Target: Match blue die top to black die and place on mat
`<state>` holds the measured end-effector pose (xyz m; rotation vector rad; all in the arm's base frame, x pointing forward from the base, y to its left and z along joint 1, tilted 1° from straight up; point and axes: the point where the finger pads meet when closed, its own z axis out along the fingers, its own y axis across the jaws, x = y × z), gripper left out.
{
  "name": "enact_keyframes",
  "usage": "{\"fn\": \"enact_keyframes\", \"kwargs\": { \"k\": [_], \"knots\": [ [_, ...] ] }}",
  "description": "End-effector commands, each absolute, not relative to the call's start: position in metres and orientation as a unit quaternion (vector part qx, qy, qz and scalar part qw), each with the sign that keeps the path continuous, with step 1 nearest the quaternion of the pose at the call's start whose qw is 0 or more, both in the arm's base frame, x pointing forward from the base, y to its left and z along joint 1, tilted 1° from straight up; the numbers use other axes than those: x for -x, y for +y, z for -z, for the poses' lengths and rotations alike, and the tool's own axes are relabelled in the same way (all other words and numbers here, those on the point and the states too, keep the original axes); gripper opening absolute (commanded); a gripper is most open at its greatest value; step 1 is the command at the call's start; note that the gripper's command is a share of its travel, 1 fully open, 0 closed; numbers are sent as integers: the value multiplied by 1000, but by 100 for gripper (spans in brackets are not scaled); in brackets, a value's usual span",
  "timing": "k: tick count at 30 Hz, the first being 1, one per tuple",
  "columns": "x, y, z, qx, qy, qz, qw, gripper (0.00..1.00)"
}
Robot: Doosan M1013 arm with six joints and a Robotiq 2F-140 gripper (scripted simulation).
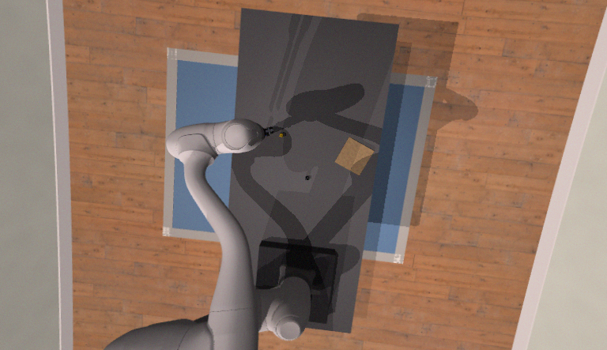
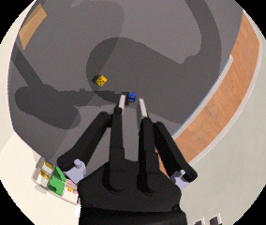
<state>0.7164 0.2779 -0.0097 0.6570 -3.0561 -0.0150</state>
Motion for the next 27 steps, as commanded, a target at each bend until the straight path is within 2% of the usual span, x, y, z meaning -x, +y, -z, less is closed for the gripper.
{"fn": "enact_keyframes", "kwargs": {
  "k": [1, 27],
  "knots": [
    [-716, 278, 9, -210, -978, 5, 8, 27],
    [-716, 278, 17, -210, -978, 5, 8, 27]
  ]
}}
